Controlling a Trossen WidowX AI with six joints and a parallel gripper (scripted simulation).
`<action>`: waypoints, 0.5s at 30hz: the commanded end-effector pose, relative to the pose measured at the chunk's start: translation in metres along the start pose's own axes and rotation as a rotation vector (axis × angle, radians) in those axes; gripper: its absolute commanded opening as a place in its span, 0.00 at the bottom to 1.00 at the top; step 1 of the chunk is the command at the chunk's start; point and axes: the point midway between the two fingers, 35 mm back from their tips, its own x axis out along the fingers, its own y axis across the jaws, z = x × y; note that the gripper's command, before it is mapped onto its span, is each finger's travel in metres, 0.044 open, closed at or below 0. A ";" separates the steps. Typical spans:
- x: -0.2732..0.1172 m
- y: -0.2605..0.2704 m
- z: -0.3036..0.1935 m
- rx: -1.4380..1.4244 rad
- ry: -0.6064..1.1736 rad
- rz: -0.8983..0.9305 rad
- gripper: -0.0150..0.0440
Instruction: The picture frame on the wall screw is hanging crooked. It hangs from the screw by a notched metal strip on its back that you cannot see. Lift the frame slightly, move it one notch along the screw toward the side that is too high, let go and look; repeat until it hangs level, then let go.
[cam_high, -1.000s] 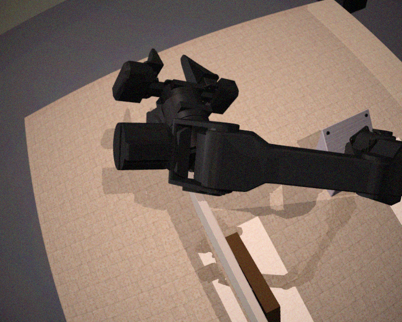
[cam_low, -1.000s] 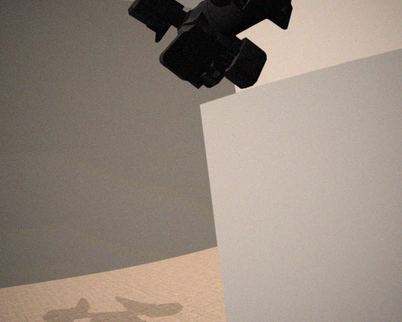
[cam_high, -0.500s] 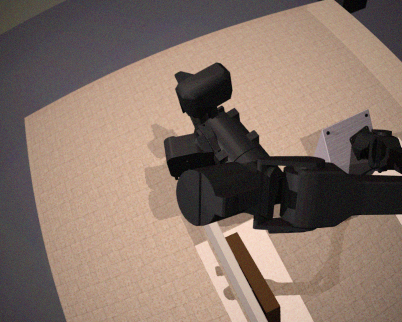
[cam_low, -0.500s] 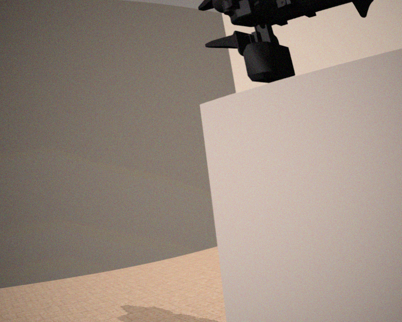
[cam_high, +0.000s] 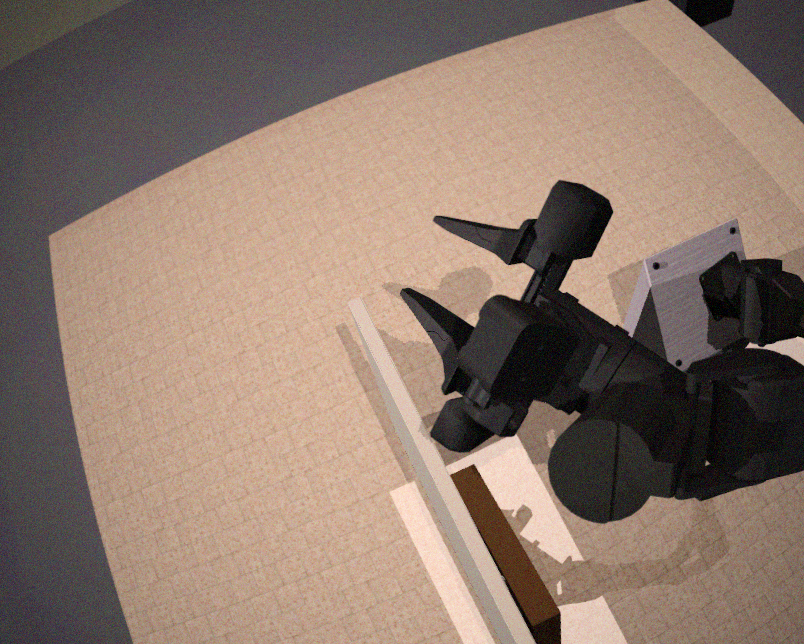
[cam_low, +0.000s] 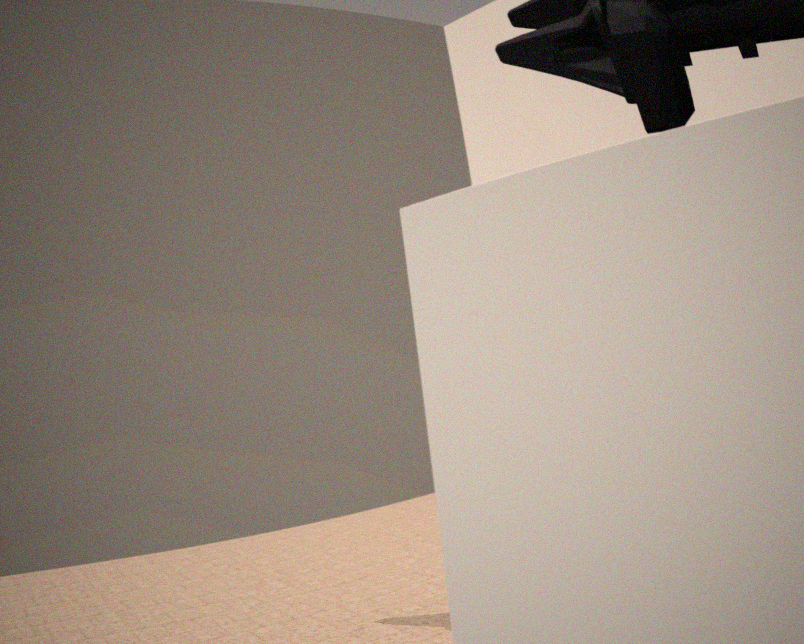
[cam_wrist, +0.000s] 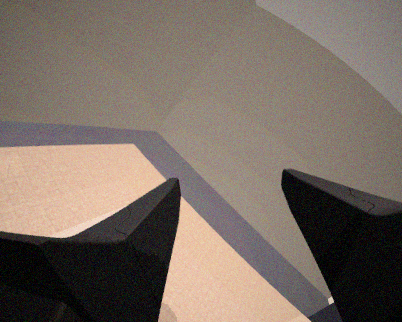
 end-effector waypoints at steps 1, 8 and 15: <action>-0.064 0.019 -0.022 0.741 -0.106 0.296 0.69; -0.093 0.028 -0.039 1.127 -0.077 0.490 0.69; -0.120 0.035 -0.059 1.492 0.026 0.701 0.69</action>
